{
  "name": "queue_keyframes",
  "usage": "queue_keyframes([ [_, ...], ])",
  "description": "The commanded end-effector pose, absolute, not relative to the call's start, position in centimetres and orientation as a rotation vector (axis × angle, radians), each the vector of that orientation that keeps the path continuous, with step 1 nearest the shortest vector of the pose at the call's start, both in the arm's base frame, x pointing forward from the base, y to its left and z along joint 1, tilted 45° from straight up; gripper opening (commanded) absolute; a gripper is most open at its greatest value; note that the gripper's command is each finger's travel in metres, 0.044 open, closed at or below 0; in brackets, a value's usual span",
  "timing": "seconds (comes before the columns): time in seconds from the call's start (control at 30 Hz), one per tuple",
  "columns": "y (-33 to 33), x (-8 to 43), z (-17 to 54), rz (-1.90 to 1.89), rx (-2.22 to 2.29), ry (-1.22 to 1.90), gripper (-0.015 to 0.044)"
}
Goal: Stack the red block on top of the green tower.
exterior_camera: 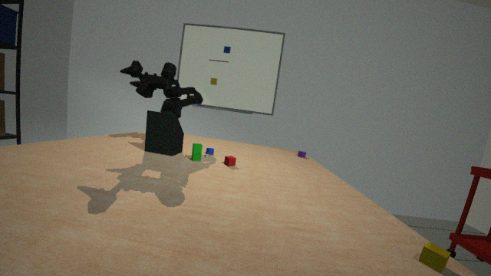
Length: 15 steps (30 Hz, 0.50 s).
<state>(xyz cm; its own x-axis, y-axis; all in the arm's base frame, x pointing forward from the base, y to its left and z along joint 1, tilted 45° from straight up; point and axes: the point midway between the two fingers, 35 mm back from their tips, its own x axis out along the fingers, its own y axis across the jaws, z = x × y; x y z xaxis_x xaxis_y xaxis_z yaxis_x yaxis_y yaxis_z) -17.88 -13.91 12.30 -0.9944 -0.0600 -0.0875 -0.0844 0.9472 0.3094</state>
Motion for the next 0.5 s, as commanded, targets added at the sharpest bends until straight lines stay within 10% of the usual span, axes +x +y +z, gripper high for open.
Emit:
queue_keyframes([
  [0.0,-14.1,-17.8,12.3,0.502,-0.123,3.020,0.0426],
  [0.47,-24.6,-12.5,9.9,1.767,-0.932,2.474,0.0440],
])
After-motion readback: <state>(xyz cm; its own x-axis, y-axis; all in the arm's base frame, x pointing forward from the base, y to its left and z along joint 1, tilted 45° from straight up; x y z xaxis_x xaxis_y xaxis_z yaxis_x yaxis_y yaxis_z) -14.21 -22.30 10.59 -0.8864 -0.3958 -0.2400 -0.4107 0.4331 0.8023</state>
